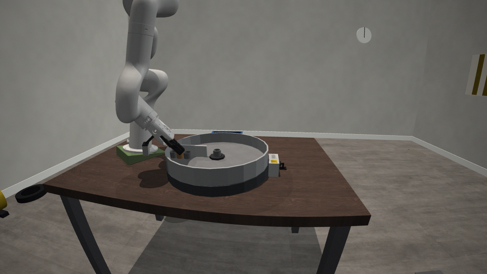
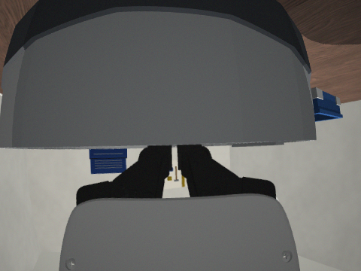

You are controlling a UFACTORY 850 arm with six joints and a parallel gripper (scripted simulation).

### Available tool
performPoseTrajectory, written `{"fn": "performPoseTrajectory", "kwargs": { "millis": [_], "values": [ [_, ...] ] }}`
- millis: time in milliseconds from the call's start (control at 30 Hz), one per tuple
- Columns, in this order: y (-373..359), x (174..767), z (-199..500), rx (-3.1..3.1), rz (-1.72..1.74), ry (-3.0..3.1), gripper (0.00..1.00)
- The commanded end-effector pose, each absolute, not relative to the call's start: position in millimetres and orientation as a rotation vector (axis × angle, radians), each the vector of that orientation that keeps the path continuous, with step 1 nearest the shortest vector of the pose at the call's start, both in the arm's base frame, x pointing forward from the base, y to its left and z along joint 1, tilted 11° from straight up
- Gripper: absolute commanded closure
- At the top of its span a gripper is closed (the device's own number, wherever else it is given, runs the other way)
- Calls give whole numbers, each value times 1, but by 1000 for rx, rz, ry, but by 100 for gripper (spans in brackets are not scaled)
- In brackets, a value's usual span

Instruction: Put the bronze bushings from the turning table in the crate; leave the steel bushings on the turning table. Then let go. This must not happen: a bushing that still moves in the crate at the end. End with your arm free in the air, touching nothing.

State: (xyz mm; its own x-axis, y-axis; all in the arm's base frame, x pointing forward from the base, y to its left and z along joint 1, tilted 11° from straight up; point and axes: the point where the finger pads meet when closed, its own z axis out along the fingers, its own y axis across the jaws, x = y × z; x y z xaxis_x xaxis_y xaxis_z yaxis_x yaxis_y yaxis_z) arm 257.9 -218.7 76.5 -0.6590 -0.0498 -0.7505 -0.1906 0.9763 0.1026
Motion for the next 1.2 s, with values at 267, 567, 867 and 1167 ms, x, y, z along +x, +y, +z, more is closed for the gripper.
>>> {"fn": "performPoseTrajectory", "kwargs": {
  "millis": [267, 567, 867, 1167],
  "values": [
    [-219, 258, 77, -167, 217, 2286, 100],
    [-219, 258, 77, -167, 217, 2286, 100],
    [-223, 258, 76, -167, 217, 2286, 100],
    [-252, 259, 72, -167, 217, 2286, 100]
  ]
}}
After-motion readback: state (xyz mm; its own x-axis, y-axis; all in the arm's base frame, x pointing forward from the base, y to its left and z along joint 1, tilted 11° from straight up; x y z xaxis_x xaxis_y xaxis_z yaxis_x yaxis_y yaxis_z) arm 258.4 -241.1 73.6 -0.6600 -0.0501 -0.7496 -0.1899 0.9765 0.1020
